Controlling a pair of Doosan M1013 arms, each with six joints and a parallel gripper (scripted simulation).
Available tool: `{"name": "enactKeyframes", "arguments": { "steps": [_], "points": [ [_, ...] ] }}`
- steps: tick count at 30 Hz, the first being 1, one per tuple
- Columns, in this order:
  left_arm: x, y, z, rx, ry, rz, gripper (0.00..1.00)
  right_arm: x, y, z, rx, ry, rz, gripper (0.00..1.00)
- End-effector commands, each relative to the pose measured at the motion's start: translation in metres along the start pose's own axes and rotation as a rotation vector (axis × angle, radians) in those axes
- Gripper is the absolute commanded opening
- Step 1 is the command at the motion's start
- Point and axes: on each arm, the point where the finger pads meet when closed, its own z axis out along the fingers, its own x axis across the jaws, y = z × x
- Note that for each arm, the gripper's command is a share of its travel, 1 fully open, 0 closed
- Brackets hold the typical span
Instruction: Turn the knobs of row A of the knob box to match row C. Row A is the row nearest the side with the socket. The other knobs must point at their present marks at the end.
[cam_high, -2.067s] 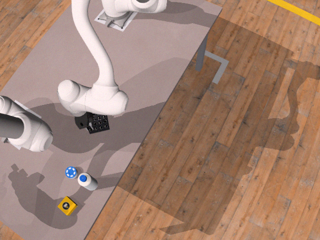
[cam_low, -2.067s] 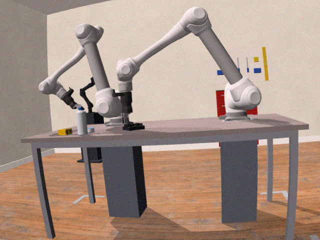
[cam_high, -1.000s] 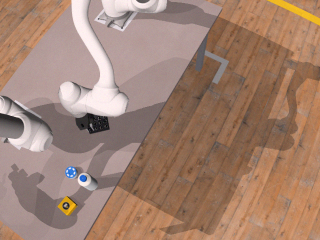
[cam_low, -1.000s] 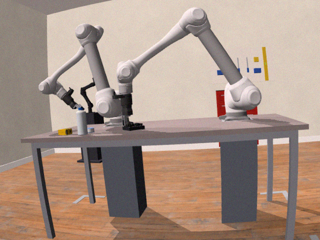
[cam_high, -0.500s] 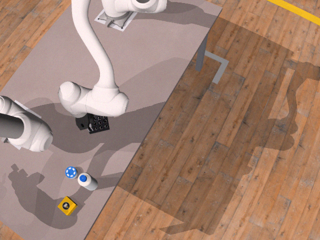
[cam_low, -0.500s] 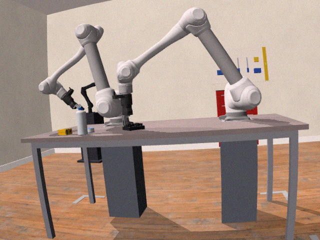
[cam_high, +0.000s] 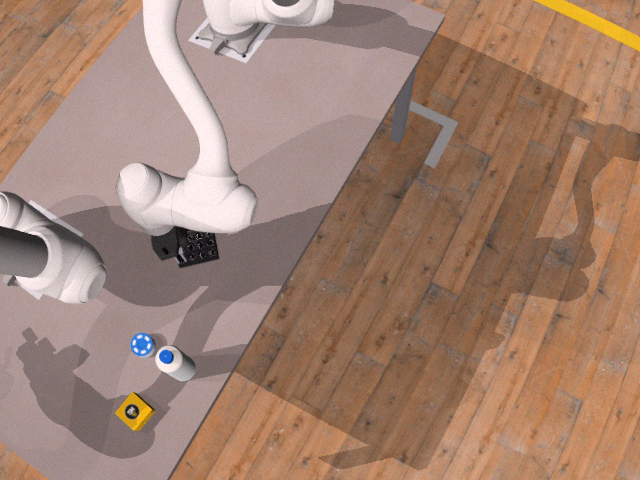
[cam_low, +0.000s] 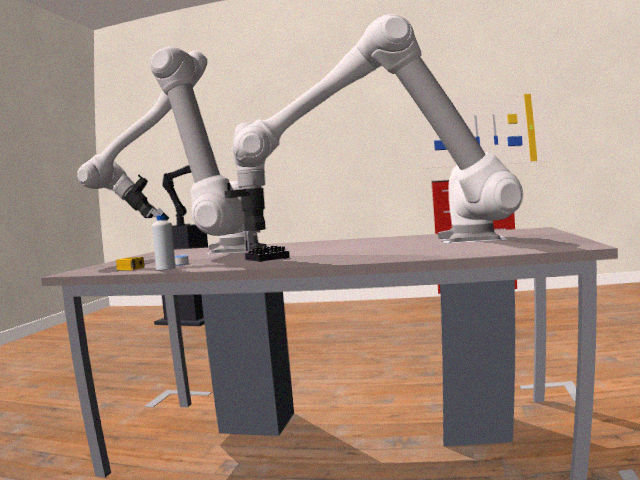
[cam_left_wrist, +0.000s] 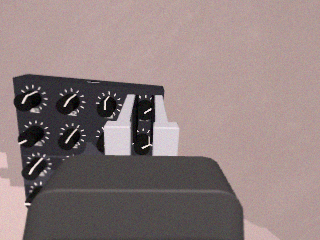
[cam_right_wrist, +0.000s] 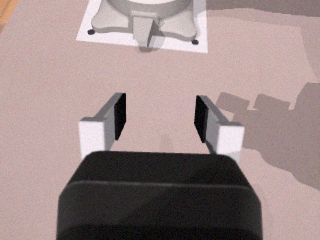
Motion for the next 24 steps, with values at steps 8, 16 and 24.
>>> {"name": "enactKeyframes", "arguments": {
  "steps": [8, 16, 24],
  "points": [
    [0.0003, -0.0005, -0.0012, 0.002, 0.000, -0.064, 0.30, 0.0001, -0.0001, -0.0004, -0.001, 0.000, 0.000, 1.00],
    [0.0003, -0.0005, -0.0012, 0.002, 0.000, -0.140, 0.30, 0.0001, -0.0001, -0.0004, -0.001, 0.000, 0.000, 1.00],
    [0.0003, -0.0005, -0.0012, 0.002, 0.001, -0.286, 0.30, 0.0001, -0.0001, -0.0004, -0.001, 0.000, 0.000, 1.00]
  ]
}}
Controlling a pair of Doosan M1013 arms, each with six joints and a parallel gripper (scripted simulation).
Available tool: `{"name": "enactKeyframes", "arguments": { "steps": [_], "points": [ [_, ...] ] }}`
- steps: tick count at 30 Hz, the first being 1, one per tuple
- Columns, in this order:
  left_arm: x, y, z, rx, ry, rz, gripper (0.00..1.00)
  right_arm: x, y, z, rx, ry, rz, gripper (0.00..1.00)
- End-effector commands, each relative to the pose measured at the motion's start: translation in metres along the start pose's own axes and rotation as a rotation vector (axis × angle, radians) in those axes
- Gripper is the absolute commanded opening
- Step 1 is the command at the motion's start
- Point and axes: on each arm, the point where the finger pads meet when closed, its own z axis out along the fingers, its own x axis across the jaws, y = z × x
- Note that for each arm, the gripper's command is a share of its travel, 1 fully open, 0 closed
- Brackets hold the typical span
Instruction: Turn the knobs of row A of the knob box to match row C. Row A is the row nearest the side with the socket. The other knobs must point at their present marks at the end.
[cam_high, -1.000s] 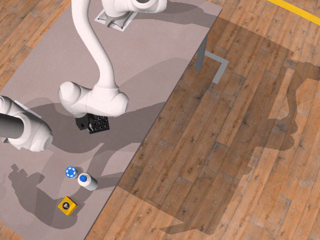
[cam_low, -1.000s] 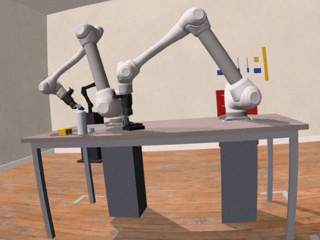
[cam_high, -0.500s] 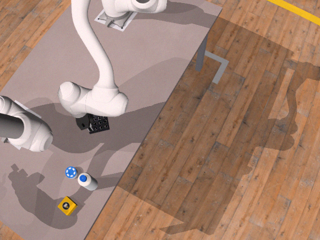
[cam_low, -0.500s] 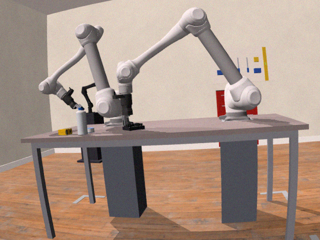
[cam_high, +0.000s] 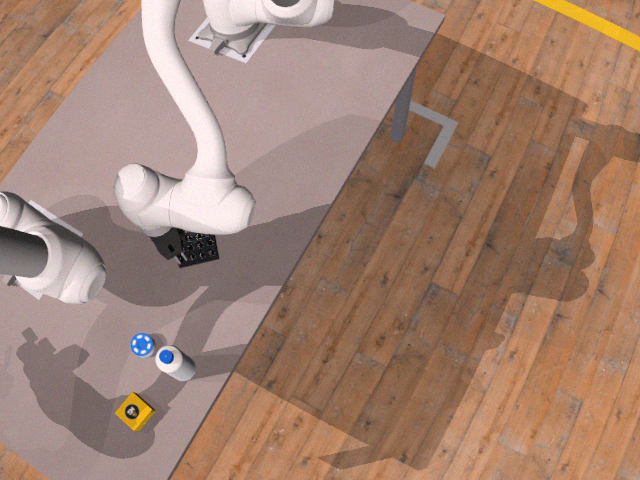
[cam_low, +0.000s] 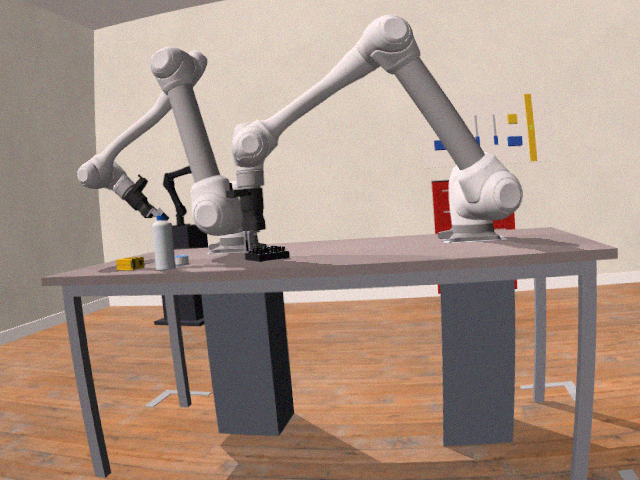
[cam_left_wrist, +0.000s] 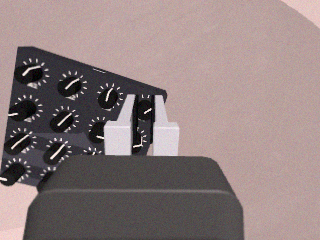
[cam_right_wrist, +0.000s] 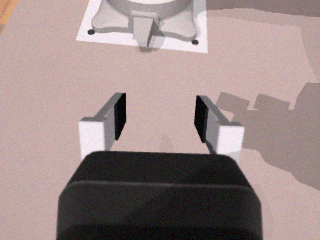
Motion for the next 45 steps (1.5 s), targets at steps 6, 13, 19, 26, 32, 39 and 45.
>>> {"name": "enactKeyframes", "arguments": {
  "steps": [6, 13, 19, 26, 32, 39, 45],
  "points": [
    [0.0003, -0.0005, -0.0012, 0.002, 0.000, -0.189, 0.30, 0.0001, -0.0001, -0.0004, -0.001, 0.000, 0.000, 1.00],
    [0.0003, -0.0005, -0.0012, 0.003, 0.000, -0.315, 0.30, 0.0001, -0.0001, -0.0004, -0.001, 0.000, 0.000, 1.00],
    [0.0003, -0.0005, -0.0012, 0.003, 0.000, -0.475, 0.30, 0.0001, -0.0001, -0.0004, -0.001, 0.000, 0.000, 1.00],
    [0.0003, -0.0005, -0.0012, 0.003, 0.000, -0.609, 0.30, 0.0001, -0.0001, -0.0004, -0.001, 0.000, 0.000, 1.00],
    [0.0003, -0.0005, -0.0012, 0.003, 0.001, -0.765, 0.30, 0.0001, -0.0001, -0.0004, -0.001, 0.000, 0.000, 1.00],
    [0.0003, -0.0005, -0.0012, 0.002, 0.001, -0.929, 0.30, 0.0001, -0.0001, -0.0004, -0.001, 0.000, 0.000, 1.00],
    [0.0003, -0.0005, -0.0012, 0.002, 0.001, -1.009, 0.30, 0.0001, -0.0001, -0.0004, -0.001, 0.000, 0.000, 1.00]
  ]
}}
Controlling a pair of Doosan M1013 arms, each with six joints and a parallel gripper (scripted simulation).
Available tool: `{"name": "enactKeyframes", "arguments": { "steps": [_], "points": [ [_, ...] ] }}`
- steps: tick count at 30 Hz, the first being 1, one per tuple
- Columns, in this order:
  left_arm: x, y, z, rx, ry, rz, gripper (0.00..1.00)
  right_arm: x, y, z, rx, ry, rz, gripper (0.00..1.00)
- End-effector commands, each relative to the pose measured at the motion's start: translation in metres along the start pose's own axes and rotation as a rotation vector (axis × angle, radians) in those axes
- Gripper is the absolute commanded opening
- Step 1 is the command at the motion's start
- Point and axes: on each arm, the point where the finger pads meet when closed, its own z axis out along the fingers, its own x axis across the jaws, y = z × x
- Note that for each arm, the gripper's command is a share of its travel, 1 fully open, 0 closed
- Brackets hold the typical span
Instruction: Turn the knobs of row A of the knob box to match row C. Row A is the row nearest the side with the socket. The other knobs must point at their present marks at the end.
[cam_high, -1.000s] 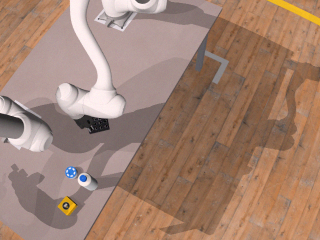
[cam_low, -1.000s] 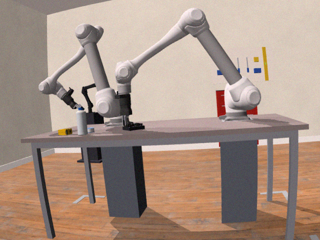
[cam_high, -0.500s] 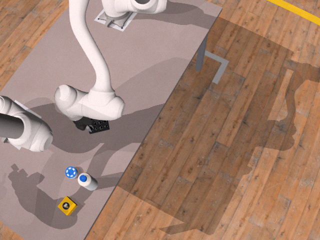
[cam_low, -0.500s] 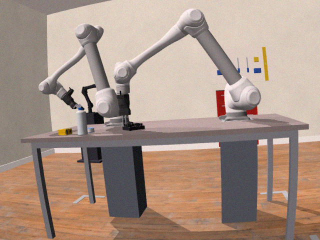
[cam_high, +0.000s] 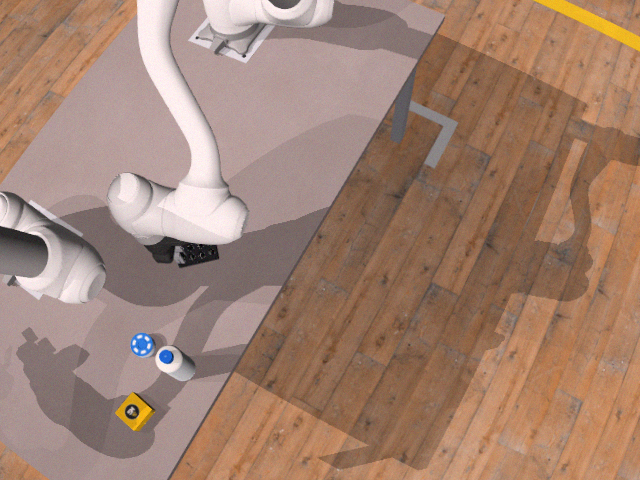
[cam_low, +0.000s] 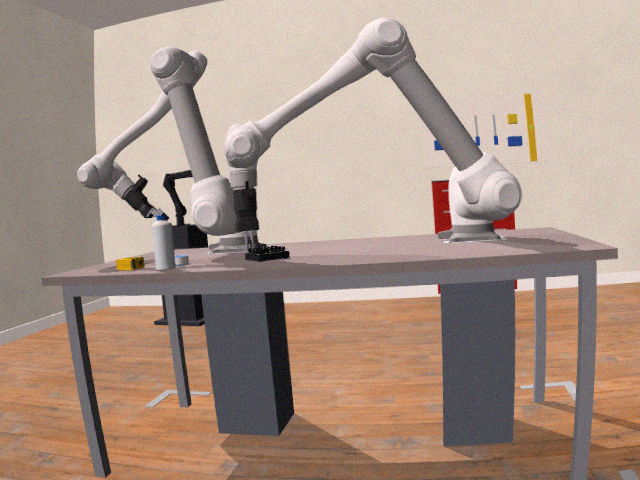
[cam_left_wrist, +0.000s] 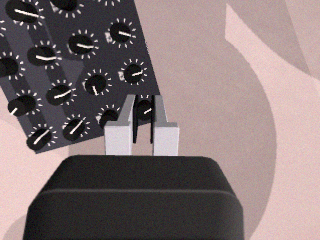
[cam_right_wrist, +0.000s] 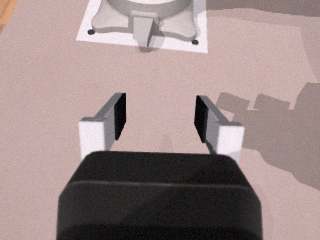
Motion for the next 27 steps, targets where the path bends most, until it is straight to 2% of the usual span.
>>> {"name": "enactKeyframes", "arguments": {
  "steps": [1, 13, 27],
  "points": [
    [0.0006, -0.0001, -0.0012, 0.003, 0.002, -0.057, 0.30, 0.0001, -0.0001, -0.0004, -0.001, 0.000, 0.000, 1.00],
    [0.0006, -0.0001, -0.0012, 0.003, 0.002, -0.215, 0.30, 0.0001, -0.0001, -0.0004, -0.001, 0.000, 0.000, 1.00],
    [0.0006, -0.0001, -0.0012, 0.003, 0.002, -0.266, 0.30, 0.0001, -0.0001, -0.0004, -0.001, 0.000, 0.000, 1.00]
  ]
}}
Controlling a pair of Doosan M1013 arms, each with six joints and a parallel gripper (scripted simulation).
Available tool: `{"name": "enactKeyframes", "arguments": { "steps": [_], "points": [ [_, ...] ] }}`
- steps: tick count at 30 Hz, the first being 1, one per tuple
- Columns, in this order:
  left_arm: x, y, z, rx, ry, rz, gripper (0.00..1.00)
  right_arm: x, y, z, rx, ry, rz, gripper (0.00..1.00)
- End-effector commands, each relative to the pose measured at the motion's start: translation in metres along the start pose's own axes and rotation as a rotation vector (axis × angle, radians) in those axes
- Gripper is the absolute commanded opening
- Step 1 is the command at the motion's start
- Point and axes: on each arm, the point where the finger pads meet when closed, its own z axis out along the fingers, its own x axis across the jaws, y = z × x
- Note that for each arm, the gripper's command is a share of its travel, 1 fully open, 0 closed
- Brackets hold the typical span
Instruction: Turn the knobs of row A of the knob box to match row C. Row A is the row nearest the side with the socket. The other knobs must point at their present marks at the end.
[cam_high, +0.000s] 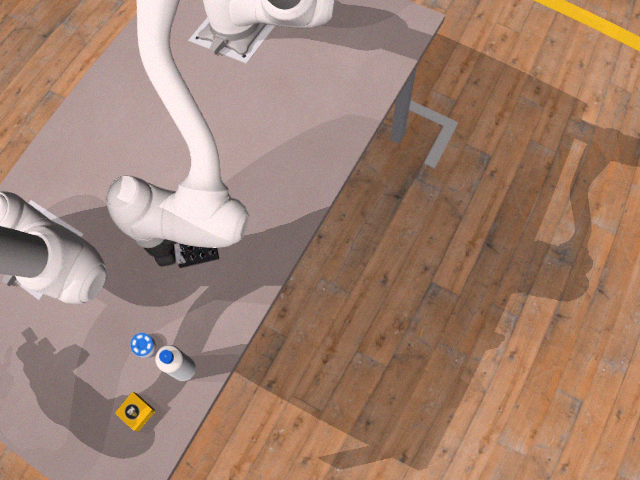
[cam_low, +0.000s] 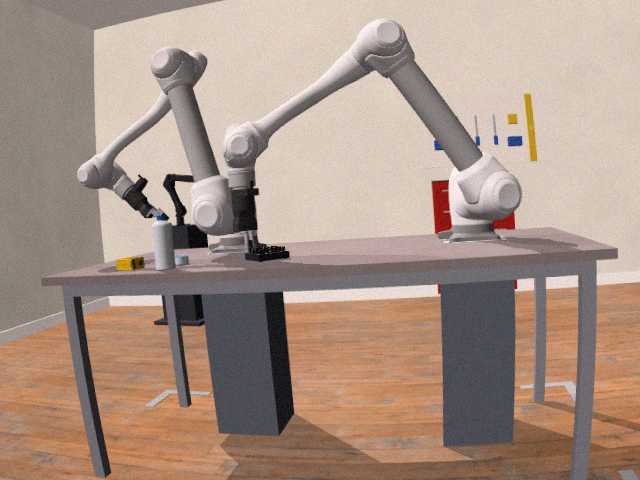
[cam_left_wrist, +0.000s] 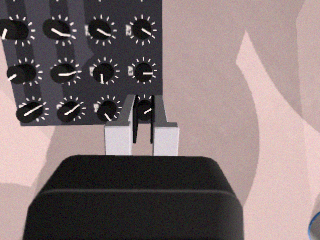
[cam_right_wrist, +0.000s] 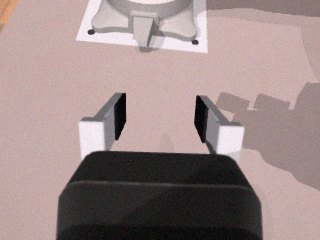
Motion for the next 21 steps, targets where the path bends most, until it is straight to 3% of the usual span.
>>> {"name": "enactKeyframes", "arguments": {
  "steps": [1, 10, 11, 21],
  "points": [
    [0.0005, 0.0001, -0.0012, 0.000, 0.002, -0.004, 0.30, 0.0001, -0.0001, -0.0004, -0.001, 0.000, 0.000, 1.00],
    [0.0005, 0.0001, -0.0012, 0.000, 0.002, -0.005, 0.30, 0.0001, -0.0001, -0.0004, -0.001, 0.000, 0.000, 1.00],
    [0.0005, 0.0001, -0.0012, 0.000, 0.002, -0.005, 0.46, 0.0001, -0.0001, -0.0004, -0.001, 0.000, 0.000, 1.00],
    [0.0005, 0.0001, -0.0012, 0.000, 0.002, -0.005, 0.46, 0.0001, -0.0001, -0.0004, -0.001, 0.000, 0.000, 1.00]
  ]
}}
